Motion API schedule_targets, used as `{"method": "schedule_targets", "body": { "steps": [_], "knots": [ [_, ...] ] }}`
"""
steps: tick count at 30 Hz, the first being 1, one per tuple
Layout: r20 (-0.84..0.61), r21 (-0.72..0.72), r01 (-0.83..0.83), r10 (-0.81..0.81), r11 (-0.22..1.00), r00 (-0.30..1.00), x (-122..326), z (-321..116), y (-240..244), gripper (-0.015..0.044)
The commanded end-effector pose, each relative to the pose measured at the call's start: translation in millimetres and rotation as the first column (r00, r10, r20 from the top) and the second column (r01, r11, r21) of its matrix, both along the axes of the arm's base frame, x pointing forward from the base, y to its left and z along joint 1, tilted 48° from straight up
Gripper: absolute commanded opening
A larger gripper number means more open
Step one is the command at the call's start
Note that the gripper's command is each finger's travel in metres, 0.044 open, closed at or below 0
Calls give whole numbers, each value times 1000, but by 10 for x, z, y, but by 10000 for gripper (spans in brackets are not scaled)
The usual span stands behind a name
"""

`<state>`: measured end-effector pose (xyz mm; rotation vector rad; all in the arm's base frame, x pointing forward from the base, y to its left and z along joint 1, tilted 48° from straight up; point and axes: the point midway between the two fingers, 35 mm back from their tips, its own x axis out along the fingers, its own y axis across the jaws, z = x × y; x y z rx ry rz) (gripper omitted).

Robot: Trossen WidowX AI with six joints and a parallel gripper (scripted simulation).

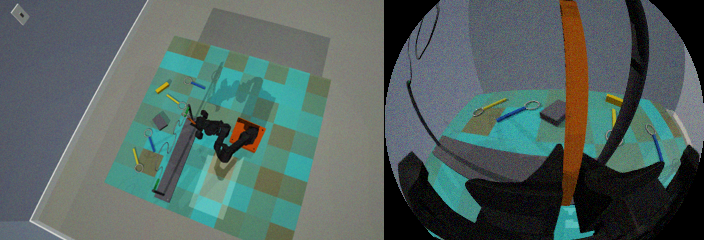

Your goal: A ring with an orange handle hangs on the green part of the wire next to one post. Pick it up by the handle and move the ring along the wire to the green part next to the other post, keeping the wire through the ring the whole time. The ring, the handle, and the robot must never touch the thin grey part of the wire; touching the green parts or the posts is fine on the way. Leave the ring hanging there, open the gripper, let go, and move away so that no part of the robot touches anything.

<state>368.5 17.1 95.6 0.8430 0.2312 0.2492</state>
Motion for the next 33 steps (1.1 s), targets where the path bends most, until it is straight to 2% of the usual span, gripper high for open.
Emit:
{"method": "schedule_targets", "body": {
  "steps": [1,9,22,33],
  "knots": [
    [0,0,0,0,1000,1000,0,0,0,-45],
    [0,0,0,0,1000,1000,-19,3,-9,160],
    [-6,2,3,-3,1000,1000,-468,36,-155,160],
    [-7,3,4,-4,1000,1000,-475,36,-157,160]
  ]
}}
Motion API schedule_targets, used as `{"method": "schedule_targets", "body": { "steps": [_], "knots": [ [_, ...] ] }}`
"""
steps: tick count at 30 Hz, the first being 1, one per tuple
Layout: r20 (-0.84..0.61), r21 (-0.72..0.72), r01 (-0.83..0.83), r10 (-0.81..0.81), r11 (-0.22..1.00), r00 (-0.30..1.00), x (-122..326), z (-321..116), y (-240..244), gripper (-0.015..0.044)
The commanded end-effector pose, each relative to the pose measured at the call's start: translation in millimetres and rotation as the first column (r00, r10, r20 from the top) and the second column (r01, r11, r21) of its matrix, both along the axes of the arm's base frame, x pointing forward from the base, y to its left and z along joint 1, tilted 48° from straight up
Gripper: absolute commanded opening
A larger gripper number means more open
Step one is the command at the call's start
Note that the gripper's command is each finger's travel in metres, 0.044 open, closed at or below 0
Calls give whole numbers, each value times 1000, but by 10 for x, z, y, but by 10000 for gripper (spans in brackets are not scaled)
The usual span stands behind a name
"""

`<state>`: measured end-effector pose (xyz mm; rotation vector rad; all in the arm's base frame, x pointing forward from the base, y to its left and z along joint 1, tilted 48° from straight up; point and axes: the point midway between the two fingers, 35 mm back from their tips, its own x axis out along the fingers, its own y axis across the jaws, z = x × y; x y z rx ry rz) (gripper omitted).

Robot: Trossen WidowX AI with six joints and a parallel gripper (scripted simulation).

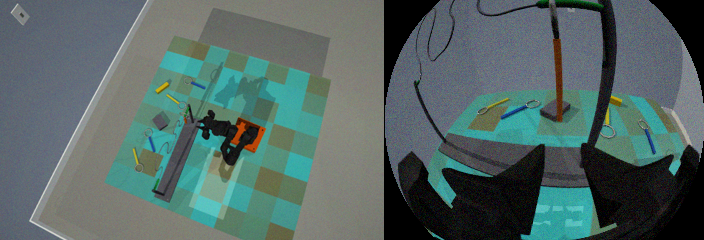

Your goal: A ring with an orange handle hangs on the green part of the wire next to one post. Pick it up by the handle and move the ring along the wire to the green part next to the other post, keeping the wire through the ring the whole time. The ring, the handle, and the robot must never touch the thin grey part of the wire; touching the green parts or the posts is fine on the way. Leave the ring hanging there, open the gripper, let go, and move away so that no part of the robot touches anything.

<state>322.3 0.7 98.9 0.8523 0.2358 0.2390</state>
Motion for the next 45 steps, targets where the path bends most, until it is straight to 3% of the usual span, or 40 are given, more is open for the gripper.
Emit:
{"method": "schedule_targets", "body": {
  "steps": [1,17,28,45],
  "knots": [
    [3,-5,-4,4,1000,1000,-14,4,7,160],
    [3,-5,-4,4,1000,1000,-14,4,7,160],
    [-84,47,25,-21,999,996,-509,26,-109,440],
    [-89,51,27,-22,998,996,-543,19,-111,440]
  ]
}}
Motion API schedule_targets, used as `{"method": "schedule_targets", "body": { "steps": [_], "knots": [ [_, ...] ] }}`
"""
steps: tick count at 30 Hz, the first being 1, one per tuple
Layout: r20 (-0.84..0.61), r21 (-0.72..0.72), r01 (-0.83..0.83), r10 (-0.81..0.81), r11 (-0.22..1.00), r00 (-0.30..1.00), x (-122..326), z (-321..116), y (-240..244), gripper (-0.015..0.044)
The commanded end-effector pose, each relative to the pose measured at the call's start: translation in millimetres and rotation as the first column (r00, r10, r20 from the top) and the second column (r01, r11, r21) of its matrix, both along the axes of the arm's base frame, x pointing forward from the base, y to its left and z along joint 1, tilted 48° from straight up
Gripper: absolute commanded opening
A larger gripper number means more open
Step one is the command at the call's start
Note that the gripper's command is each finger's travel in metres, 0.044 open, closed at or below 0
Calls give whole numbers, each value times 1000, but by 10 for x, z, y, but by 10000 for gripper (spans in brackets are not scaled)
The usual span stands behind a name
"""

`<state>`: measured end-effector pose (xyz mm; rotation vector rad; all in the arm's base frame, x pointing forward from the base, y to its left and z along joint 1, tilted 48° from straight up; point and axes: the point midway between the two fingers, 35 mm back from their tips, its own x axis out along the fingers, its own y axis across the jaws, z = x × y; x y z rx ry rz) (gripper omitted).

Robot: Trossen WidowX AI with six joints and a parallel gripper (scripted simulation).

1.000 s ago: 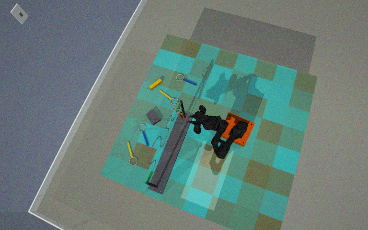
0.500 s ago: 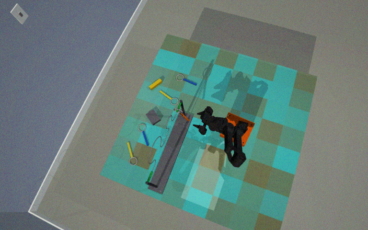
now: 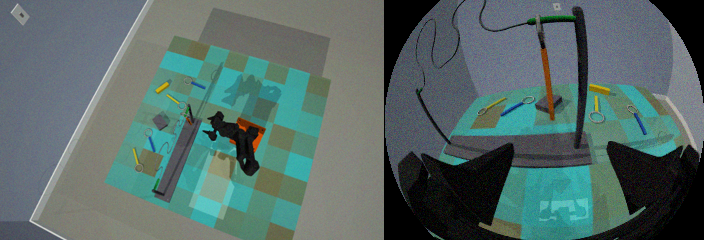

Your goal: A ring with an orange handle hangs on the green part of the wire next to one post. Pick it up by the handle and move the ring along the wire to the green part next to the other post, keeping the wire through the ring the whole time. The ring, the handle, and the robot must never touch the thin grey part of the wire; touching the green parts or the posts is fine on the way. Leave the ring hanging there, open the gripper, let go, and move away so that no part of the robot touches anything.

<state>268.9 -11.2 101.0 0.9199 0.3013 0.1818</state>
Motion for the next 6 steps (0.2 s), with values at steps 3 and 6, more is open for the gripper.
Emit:
{"method": "schedule_targets", "body": {
  "steps": [3,6],
  "knots": [
    [0,-1,-4,4,1000,1000,-8,-2,8,440],
    [0,-1,-4,4,1000,1000,-8,-2,8,440]
  ]
}}
